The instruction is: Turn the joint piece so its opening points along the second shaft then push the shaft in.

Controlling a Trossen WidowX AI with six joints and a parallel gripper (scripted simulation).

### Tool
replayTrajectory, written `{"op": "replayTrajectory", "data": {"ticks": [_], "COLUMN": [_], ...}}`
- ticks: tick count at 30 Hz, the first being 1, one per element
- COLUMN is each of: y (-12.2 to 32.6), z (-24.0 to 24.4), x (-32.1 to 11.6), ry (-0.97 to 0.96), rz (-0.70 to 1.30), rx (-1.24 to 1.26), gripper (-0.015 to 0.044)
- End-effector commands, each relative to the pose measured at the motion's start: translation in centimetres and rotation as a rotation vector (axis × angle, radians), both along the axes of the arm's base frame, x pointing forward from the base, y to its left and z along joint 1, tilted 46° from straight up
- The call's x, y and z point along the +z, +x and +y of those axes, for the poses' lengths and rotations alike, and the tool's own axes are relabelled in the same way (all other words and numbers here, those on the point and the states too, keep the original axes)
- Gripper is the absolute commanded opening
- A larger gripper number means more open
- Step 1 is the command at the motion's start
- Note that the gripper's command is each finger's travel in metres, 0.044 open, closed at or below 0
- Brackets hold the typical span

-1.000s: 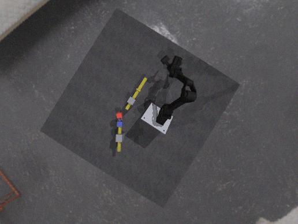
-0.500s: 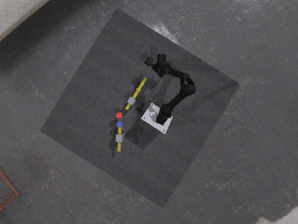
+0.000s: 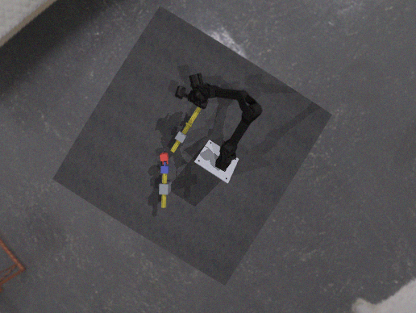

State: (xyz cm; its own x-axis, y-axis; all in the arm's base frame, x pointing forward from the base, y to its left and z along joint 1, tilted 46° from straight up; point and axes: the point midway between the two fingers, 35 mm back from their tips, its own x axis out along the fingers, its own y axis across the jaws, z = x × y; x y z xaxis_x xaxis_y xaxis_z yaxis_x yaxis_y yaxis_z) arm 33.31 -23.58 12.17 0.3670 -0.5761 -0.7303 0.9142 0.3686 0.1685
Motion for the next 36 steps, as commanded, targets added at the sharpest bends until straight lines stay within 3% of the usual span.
{"op": "replayTrajectory", "data": {"ticks": [1, 17, 36], "y": [1.5, 4.4, 1.3], "z": [2.8, 15.9, 28.7], "x": [-1.8, -9.5, -15.5], "ry": [0.022, 0.060, -0.107], "rz": [0.091, 0.506, 0.951], "rx": [0.077, 0.347, 0.626], "gripper": [0.0440, 0.0440, 0.0440]}}
